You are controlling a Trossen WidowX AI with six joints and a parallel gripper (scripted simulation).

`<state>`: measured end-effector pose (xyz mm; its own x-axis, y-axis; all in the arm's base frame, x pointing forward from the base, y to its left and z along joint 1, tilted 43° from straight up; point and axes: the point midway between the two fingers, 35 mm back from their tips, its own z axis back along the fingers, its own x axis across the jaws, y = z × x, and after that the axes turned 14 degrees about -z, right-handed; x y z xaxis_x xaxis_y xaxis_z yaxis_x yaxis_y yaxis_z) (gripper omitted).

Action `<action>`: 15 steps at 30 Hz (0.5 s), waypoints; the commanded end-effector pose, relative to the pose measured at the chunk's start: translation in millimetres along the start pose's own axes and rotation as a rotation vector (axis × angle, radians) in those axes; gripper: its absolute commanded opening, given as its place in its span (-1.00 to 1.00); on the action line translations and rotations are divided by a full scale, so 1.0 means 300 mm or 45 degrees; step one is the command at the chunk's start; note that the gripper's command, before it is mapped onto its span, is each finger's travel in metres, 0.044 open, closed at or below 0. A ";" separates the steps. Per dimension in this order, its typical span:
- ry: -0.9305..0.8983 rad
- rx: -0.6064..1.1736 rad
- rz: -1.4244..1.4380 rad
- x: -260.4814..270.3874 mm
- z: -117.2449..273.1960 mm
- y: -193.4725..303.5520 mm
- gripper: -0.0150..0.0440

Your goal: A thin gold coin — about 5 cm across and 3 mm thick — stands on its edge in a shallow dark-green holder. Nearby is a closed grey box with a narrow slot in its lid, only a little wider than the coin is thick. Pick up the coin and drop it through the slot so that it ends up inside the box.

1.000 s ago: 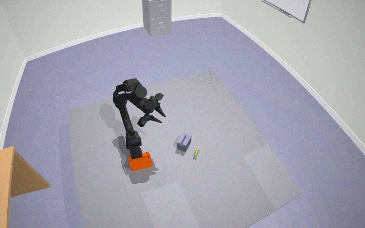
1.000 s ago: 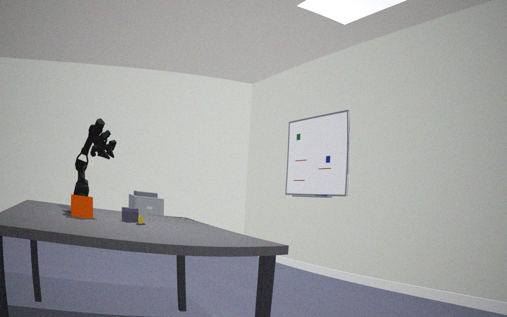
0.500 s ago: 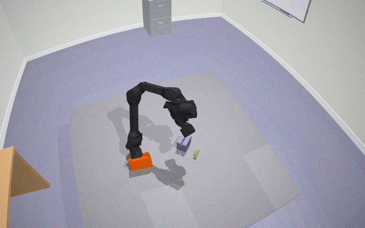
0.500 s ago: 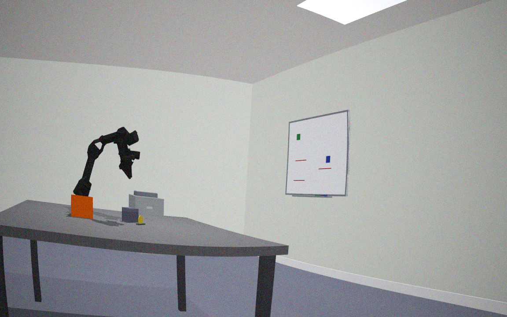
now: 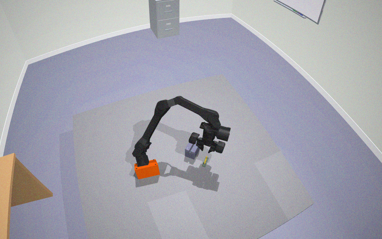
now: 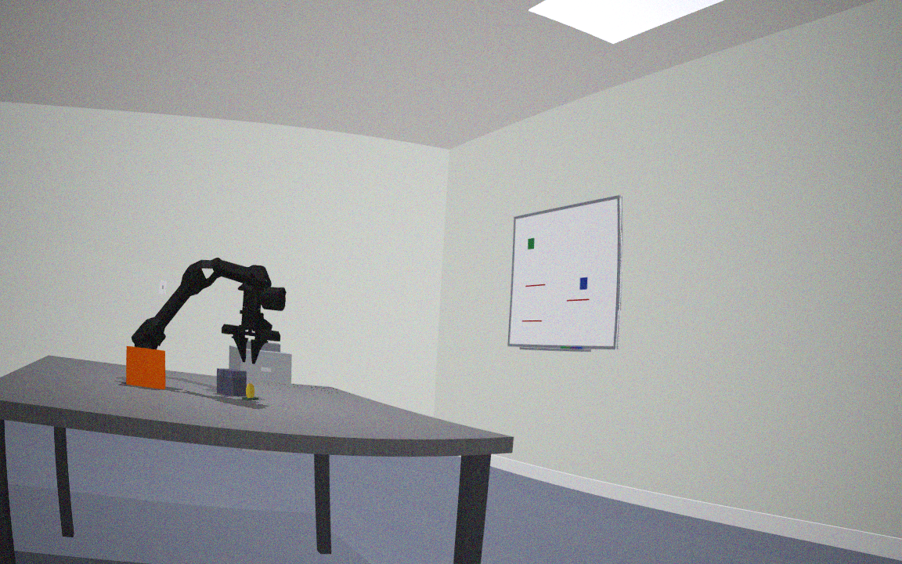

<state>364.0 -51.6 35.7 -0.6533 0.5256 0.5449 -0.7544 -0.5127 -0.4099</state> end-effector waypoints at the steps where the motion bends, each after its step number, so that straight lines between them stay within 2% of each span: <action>1: 0.023 -0.008 0.036 -0.017 0.022 -0.005 0.05; 3: 0.023 -0.008 0.036 -0.018 0.015 -0.005 0.05; 7: 0.022 -0.009 0.036 -0.022 -0.088 -0.002 0.05; 15: 0.022 -0.010 0.037 -0.025 -0.145 0.000 0.05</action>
<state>368.7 -29.9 6.9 -0.6849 0.5197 0.5107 -0.7272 -0.5313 -0.4345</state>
